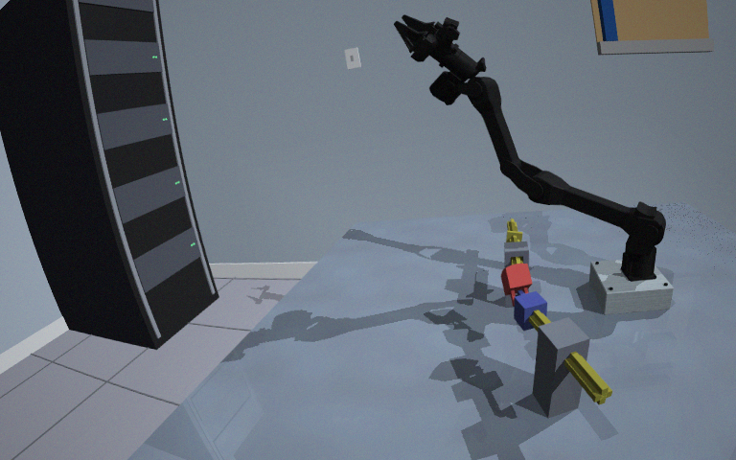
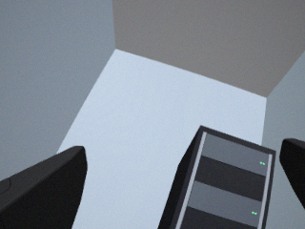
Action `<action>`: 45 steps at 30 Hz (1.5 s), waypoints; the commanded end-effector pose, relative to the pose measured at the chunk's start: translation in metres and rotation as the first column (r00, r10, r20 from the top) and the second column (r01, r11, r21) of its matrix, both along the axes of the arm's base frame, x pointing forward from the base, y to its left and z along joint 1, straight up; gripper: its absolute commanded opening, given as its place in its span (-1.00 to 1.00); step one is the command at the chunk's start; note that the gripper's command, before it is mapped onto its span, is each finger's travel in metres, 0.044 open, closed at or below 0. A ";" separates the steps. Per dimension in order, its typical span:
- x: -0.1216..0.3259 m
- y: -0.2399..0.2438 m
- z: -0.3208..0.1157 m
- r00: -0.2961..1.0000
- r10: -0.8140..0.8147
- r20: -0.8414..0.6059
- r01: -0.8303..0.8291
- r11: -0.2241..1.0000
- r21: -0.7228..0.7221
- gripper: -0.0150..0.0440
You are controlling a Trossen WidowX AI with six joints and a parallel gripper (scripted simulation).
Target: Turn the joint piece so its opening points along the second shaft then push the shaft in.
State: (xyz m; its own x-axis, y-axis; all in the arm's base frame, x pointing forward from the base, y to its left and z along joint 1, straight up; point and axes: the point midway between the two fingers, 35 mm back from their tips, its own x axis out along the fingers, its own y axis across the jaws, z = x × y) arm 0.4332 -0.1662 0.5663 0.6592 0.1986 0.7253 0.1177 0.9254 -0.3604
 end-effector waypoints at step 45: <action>-0.304 0.090 0.123 0.873 0.178 0.454 -0.045 0.956 -0.289 1.00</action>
State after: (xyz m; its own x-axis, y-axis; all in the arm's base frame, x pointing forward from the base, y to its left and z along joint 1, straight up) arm 0.1464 -0.0916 0.6886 0.2406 0.4394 0.8655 0.2293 0.8407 -0.4905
